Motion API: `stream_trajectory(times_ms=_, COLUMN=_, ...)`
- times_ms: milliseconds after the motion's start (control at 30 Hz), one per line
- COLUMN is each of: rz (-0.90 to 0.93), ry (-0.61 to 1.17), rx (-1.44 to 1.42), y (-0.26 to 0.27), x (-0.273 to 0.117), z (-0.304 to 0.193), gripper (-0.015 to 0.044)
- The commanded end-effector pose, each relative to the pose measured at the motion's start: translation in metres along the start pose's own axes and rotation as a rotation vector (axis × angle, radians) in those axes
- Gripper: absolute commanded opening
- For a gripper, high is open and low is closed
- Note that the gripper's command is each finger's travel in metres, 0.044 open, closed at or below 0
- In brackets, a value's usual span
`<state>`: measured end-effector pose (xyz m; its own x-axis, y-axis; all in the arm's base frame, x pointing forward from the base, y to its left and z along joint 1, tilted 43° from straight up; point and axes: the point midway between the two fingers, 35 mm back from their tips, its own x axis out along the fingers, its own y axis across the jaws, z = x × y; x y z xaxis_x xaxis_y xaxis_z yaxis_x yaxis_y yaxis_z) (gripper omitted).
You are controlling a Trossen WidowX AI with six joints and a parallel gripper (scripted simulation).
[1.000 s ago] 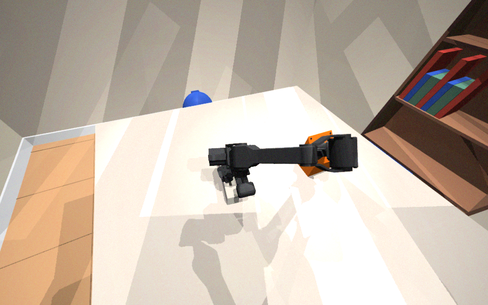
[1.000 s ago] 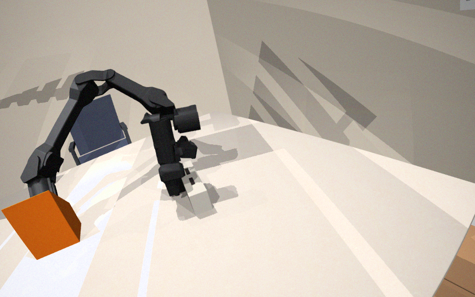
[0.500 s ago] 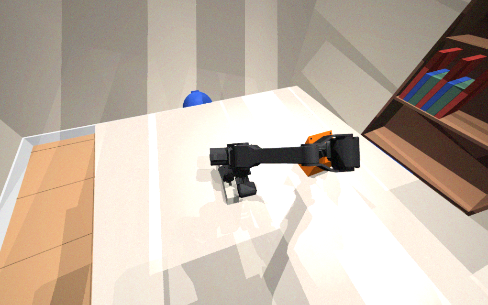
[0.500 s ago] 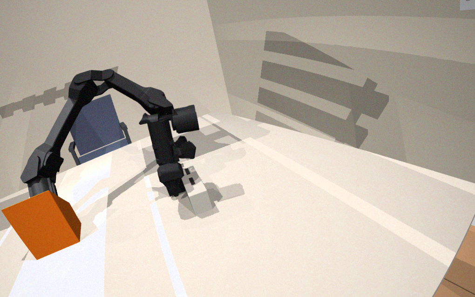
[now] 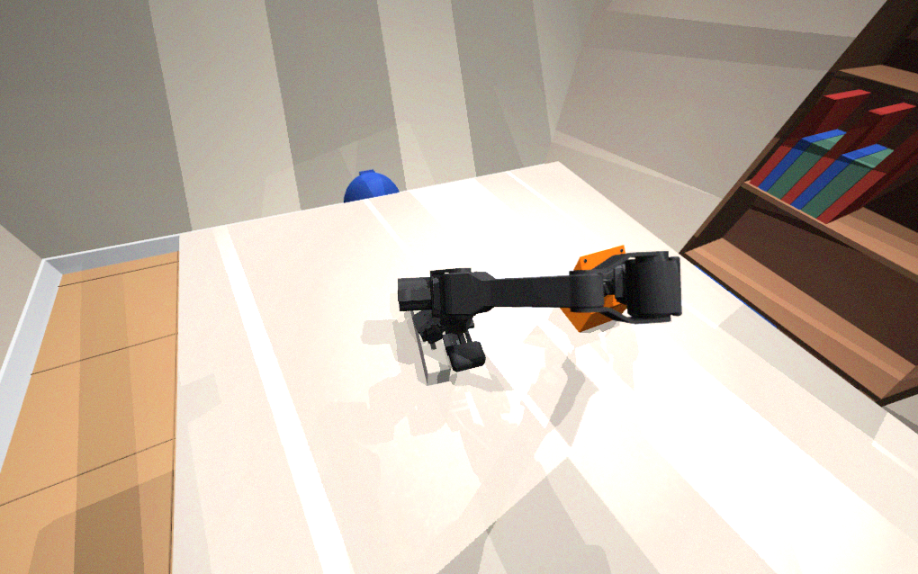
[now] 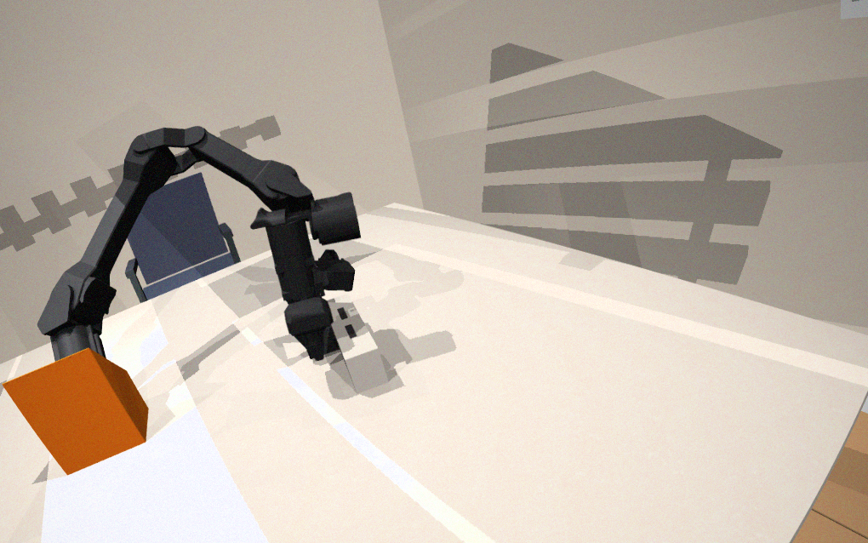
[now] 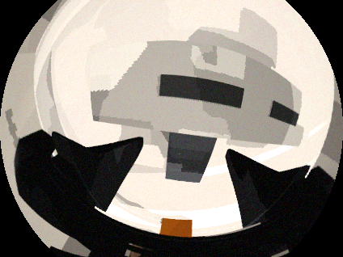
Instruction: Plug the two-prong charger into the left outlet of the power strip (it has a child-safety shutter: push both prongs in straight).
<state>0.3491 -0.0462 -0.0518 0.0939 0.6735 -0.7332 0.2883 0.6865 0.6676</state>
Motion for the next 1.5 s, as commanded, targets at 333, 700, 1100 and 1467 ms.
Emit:
stream_trajectory(times_ms=333, rz=0.001, ry=-0.005, rx=-0.007, y=0.000, x=0.000, z=-0.005, gripper=0.0440)
stream_trajectory(times_ms=700, rz=0.001, ry=-0.004, rx=-0.006, y=0.000, x=0.001, z=-0.015, gripper=0.0440)
stream_trajectory(times_ms=1100, rz=0.001, ry=-0.004, rx=-0.006, y=0.000, x=0.002, z=-0.027, gripper=0.0440)
stream_trajectory(times_ms=1467, rz=0.001, ry=-0.003, rx=-0.005, y=-0.001, x=0.003, z=-0.038, gripper=0.0440)
